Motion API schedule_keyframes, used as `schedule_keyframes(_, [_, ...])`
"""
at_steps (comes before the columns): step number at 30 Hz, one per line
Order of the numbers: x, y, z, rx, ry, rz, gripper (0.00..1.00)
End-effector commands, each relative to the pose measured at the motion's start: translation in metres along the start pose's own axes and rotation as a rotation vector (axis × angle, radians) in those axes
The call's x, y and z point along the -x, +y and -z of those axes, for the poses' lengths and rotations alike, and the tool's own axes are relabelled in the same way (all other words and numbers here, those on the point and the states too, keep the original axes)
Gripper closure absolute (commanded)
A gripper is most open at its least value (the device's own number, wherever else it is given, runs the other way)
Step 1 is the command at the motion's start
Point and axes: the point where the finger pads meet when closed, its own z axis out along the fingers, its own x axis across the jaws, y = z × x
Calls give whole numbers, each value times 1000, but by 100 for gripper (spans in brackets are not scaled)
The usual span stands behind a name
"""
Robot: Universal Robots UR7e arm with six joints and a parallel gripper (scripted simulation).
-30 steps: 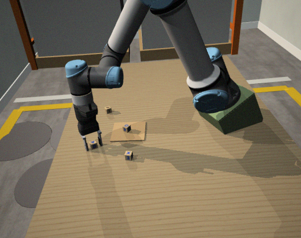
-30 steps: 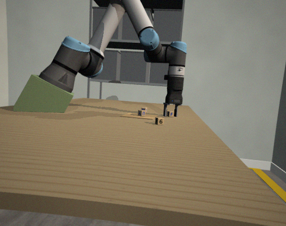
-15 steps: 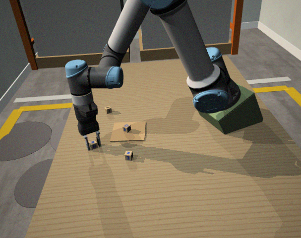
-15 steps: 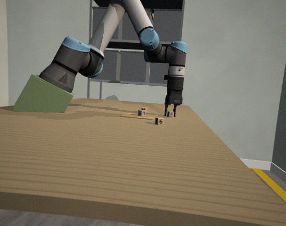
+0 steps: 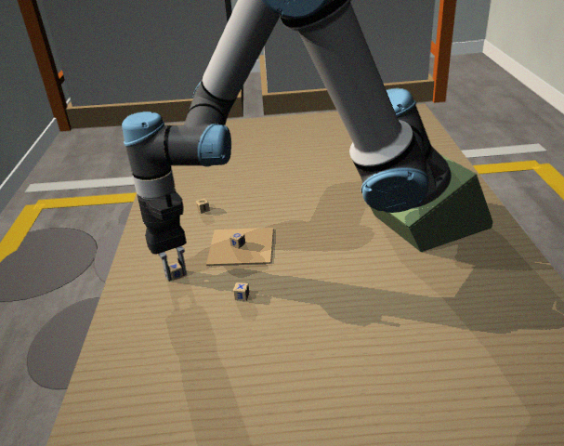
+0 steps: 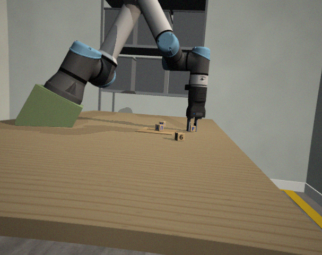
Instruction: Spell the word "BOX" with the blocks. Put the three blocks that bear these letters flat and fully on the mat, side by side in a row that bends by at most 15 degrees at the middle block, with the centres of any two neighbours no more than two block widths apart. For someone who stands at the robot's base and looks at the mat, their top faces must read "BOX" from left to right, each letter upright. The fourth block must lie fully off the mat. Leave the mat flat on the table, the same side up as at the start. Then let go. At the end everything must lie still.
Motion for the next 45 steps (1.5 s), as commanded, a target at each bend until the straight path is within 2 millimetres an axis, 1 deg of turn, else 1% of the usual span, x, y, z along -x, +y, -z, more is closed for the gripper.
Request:
schedule_keyframes(1, [0, 0, 0, 1, 1, 0, 51])
schedule_keyframes(25, [0, 0, 0, 1, 1, 0, 51])
schedule_keyframes(31, [0, 0, 4, 1, 1, 0, 51])
schedule_keyframes(34, [0, 0, 12, 1, 1, 0, 51])
schedule_keyframes(37, [0, 0, 24, 1, 1, 0, 51])
schedule_keyframes(45, [0, 0, 72, 1, 1, 0, 51])
